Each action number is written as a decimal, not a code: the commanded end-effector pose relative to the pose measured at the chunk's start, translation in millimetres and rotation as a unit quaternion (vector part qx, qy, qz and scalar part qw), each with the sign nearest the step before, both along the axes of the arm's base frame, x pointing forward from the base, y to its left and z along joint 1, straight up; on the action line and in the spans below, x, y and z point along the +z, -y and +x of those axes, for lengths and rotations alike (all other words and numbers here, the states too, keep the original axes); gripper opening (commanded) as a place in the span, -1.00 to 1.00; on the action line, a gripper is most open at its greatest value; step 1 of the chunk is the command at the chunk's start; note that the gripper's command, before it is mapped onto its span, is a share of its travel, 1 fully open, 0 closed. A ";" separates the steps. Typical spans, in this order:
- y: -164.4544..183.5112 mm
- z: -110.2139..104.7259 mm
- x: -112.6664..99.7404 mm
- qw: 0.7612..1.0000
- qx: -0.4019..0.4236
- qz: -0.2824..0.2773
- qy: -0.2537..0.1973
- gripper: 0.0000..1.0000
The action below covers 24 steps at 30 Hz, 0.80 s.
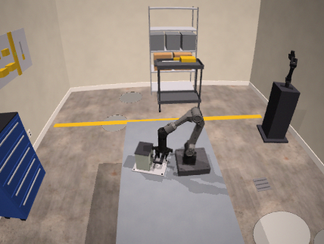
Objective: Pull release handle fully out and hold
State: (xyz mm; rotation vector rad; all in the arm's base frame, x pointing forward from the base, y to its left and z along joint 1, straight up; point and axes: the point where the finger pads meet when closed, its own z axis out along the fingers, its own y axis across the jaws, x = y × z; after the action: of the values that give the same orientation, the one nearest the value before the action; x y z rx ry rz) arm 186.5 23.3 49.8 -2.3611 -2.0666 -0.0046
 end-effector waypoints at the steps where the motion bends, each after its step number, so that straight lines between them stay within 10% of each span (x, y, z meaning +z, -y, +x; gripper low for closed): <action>1: 0.0 -0.6 -0.9 1.000 0.000 0.000 -0.001 0.28; 8: 0.0 -0.6 -0.9 1.000 0.000 0.000 -0.001 0.28; 9: 0.0 -0.6 -0.9 1.000 0.000 0.000 -0.001 -1.00; 24: 0.0 -0.4 -0.8 1.000 0.000 0.000 -0.001 -1.00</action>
State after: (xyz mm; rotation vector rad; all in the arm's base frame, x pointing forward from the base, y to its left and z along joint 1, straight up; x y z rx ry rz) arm 186.1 23.3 49.6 -2.3603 -2.0664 -0.0030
